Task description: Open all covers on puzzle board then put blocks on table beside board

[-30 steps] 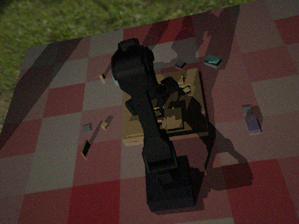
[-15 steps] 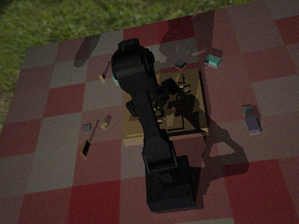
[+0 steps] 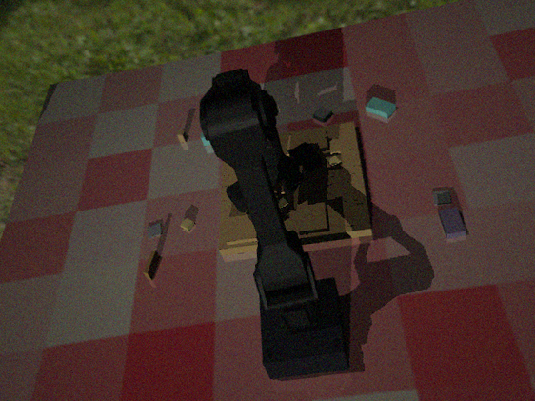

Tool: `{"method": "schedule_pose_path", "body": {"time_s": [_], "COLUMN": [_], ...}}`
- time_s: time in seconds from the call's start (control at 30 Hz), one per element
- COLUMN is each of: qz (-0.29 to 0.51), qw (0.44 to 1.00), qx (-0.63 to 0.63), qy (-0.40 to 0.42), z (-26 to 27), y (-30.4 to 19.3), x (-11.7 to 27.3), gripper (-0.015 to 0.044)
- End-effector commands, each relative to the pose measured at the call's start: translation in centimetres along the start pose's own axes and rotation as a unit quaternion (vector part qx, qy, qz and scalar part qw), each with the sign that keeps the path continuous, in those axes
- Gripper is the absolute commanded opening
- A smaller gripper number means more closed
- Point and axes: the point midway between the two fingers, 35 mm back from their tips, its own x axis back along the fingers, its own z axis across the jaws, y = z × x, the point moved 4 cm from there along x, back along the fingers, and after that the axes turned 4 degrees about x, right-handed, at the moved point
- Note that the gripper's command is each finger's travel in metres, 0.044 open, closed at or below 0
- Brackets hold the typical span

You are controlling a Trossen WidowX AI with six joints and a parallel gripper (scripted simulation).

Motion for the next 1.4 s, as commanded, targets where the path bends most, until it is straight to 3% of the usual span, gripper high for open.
{"method": "schedule_pose_path", "body": {"time_s": [0.0, 0.17, 1.37], "qz": [0.0, 0.0, 0.001], "qw": [1.0, 1.0, 1.0], "qx": [0.0, 0.0, 0.001], "qy": [0.0, 0.0, -0.001], "z": [0.0, 0.0, 0.0], "y": [0.0, 0.0, 0.0], "x": [0.0, 0.0, 4.1], "gripper": [0.011, 0.008, 0.008]}}
